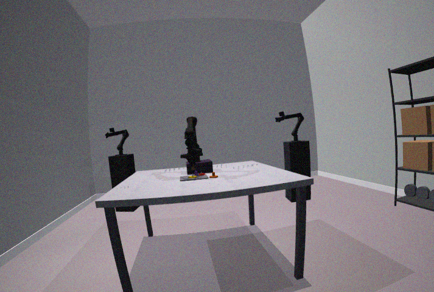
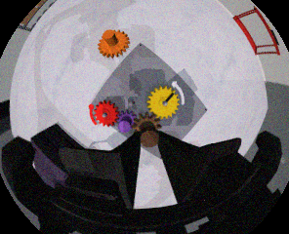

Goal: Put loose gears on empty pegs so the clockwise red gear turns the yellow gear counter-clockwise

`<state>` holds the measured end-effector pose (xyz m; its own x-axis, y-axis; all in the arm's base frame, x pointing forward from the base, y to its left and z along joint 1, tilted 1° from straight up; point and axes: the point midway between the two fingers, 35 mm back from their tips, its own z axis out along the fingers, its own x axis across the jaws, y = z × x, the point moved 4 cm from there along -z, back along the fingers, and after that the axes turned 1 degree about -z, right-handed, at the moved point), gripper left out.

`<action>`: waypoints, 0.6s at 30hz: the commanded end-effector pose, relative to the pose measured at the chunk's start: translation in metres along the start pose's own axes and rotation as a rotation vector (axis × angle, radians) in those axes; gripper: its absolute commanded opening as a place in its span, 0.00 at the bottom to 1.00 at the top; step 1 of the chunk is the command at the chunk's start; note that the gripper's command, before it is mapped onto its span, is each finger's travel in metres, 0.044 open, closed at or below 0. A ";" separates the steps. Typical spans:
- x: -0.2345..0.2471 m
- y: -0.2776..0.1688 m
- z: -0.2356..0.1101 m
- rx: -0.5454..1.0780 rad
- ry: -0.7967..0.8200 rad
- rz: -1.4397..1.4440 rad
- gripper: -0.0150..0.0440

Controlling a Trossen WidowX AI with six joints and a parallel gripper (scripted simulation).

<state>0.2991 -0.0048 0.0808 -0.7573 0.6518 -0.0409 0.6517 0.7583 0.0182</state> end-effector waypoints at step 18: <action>-0.003 -0.008 0.002 0.005 -0.001 -0.322 0.25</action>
<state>0.2961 -0.0119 0.0785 -0.8840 0.4655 -0.0425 0.4657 0.8849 0.0060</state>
